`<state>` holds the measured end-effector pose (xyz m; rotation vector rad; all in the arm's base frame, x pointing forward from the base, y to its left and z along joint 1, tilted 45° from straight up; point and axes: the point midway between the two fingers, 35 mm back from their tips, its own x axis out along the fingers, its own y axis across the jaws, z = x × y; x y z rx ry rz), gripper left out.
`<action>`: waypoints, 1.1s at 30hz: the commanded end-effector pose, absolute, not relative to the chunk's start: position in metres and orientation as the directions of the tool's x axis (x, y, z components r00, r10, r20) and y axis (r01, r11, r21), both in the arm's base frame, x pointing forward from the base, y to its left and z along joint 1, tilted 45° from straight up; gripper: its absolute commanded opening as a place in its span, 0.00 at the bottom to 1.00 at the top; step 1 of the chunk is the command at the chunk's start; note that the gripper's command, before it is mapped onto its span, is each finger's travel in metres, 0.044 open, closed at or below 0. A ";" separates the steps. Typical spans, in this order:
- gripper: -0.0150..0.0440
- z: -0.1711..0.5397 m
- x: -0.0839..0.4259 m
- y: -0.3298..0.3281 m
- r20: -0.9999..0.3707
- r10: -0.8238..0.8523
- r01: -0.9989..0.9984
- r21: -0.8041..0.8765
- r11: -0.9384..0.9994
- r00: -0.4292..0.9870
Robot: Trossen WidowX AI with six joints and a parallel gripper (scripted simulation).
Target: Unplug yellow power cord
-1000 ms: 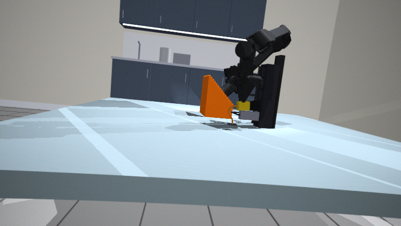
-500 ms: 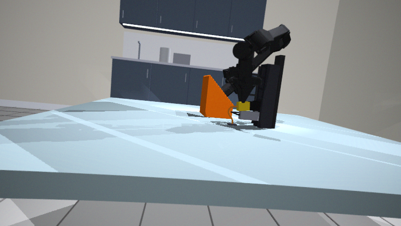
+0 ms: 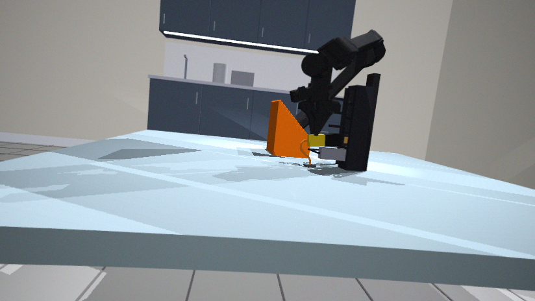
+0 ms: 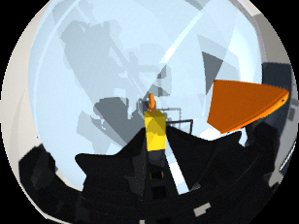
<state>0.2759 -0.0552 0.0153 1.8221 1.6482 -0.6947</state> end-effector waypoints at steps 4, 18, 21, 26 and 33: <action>0.70 0.016 0.275 -0.053 -0.713 0.694 0.995 0.074 -0.072 0.103; 1.00 -0.018 0.273 -0.105 -0.716 0.690 0.995 0.075 -0.072 0.104; 1.00 -0.018 0.273 -0.105 -0.716 0.690 0.995 0.075 -0.072 0.104; 1.00 -0.018 0.273 -0.105 -0.716 0.690 0.995 0.075 -0.072 0.104; 1.00 -0.018 0.273 -0.105 -0.716 0.690 0.995 0.075 -0.072 0.104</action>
